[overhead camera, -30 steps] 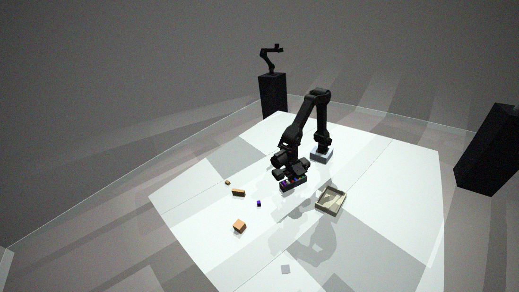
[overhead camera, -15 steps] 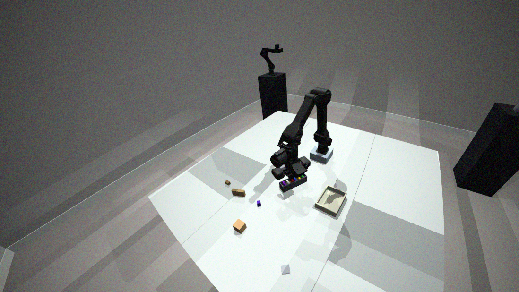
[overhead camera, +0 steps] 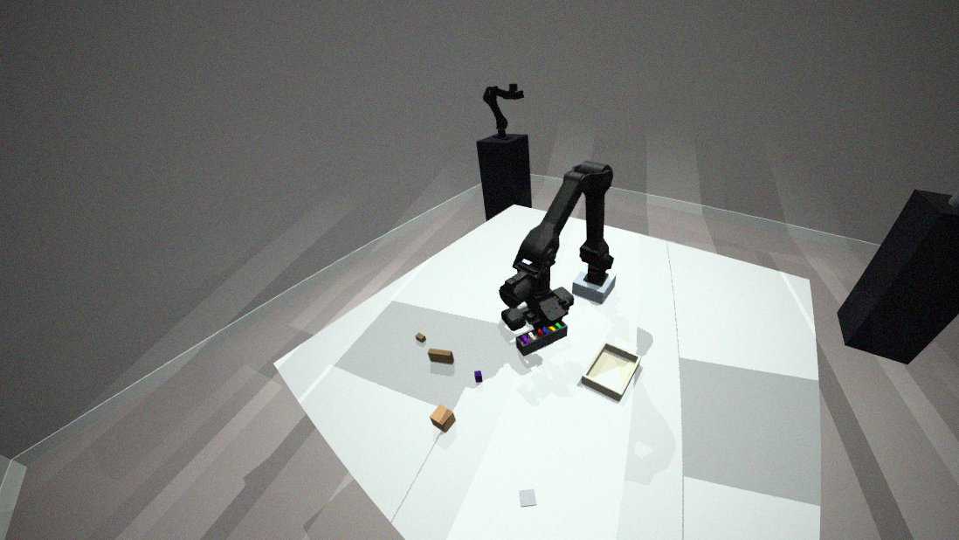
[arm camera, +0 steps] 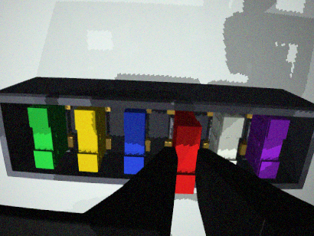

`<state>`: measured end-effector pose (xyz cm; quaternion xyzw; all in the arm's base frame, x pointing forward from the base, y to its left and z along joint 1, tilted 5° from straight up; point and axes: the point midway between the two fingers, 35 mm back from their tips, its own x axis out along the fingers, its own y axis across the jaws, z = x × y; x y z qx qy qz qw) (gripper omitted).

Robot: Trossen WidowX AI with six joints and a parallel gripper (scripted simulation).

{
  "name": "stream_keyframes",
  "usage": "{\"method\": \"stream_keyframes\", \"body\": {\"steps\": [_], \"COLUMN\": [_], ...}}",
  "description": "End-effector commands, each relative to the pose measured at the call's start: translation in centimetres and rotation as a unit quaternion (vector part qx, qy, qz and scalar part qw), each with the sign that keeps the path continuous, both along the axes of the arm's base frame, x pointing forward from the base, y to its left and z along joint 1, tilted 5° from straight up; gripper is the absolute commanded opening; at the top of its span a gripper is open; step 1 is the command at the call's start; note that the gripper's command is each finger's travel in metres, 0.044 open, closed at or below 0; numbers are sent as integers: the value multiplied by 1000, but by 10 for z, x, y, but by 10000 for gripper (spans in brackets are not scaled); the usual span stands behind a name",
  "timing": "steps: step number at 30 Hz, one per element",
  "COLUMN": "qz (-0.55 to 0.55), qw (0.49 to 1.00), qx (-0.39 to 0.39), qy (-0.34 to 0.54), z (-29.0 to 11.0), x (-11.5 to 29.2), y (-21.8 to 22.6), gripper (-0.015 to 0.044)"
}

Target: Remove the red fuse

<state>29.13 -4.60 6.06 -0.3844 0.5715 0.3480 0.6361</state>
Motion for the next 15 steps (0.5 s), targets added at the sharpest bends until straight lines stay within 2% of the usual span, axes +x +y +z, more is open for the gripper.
{"method": "stream_keyframes", "body": {"steps": [1,15], "qz": [1,2], "qw": [1000,1000], "qx": [1,1], "qy": [-2,-2], "z": [3,10], "x": [1,0], "y": [0,0], "gripper": [0,0]}}
